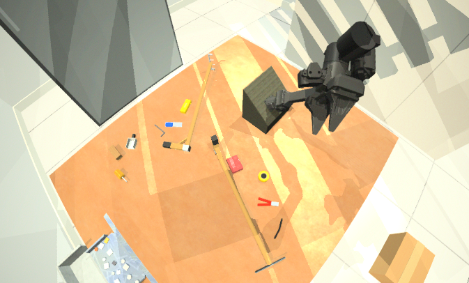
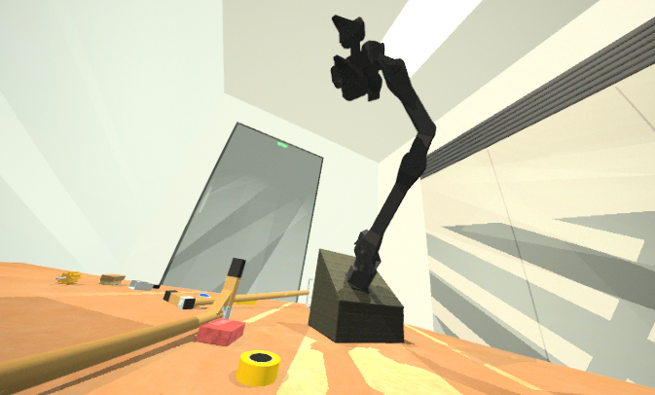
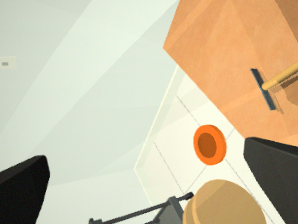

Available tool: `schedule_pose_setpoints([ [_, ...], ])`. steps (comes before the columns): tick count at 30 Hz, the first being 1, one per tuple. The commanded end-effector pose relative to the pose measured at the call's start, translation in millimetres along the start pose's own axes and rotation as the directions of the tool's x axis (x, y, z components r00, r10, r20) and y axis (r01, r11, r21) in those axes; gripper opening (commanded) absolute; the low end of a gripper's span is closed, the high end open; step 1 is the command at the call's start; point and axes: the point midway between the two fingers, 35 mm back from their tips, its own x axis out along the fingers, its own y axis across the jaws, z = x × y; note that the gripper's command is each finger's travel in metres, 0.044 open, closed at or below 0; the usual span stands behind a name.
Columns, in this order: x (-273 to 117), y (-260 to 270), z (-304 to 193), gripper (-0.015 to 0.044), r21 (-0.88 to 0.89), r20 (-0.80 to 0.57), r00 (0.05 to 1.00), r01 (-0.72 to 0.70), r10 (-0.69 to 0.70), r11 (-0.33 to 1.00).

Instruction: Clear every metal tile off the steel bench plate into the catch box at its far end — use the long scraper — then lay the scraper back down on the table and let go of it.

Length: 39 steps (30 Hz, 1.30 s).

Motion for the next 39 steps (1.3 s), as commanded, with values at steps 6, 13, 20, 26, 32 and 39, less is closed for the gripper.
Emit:
schedule_pose_setpoints([
  [6,-15.8,-5.0,68.2,0.044,-0.044,0.198,0.98,-0.008,0.017,0.999],
  [13,-35.4,-14.3,115.0,0.044,-0.08,0.349,0.937,0.015,0.014,0.997],
  [20,-59.9,-28.2,158.5,0.044,-0.101,0.488,0.873,0.062,-0.005,0.993],
  [26,-84.1,-43.7,192.6,0.044,-0.103,0.595,0.803,0.118,-0.033,0.988],
  [32,-110.9,-62.4,223.1,0.044,-0.089,0.687,0.723,0.184,-0.073,0.979],
  [39,-144.4,-87.9,253.6,0.044,-0.05,0.775,0.618,0.268,-0.132,0.962],
])
